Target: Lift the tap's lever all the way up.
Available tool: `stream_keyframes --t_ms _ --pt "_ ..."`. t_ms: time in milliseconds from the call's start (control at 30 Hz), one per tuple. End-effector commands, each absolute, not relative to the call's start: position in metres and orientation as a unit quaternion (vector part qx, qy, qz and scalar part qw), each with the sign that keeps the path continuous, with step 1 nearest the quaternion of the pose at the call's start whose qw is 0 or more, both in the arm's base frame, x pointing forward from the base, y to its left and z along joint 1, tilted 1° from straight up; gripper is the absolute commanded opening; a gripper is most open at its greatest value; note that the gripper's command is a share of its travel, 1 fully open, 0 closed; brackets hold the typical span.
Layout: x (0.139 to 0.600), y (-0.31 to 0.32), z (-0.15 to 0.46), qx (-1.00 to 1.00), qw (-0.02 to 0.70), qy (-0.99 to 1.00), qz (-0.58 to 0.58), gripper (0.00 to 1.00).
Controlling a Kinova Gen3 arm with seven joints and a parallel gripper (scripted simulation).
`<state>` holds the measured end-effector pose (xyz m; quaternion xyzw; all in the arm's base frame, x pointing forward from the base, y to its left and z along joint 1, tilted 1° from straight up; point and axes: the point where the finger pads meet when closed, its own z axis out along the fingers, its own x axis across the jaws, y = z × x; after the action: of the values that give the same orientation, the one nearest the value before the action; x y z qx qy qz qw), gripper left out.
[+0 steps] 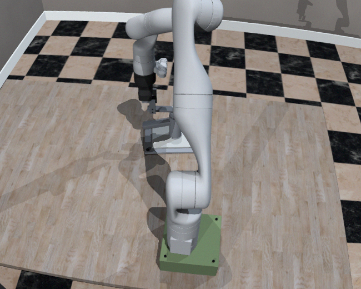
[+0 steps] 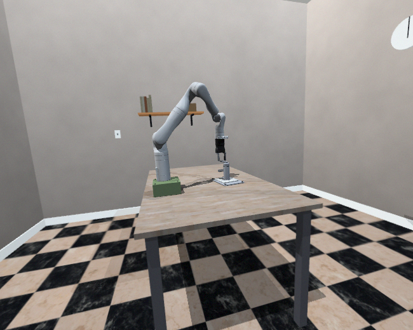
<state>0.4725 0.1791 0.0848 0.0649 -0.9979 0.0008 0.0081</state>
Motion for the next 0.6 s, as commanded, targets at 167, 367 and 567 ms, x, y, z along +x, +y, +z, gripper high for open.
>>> stream_keyframes --t_ms 167,367,567 --pt "0.473 0.179 0.078 0.065 0.007 -0.998 0.0 1.0" --pt "0.473 0.179 0.074 0.065 0.007 -0.998 0.0 1.0" --pt "0.473 0.179 0.069 0.065 0.007 -0.998 0.0 1.0"
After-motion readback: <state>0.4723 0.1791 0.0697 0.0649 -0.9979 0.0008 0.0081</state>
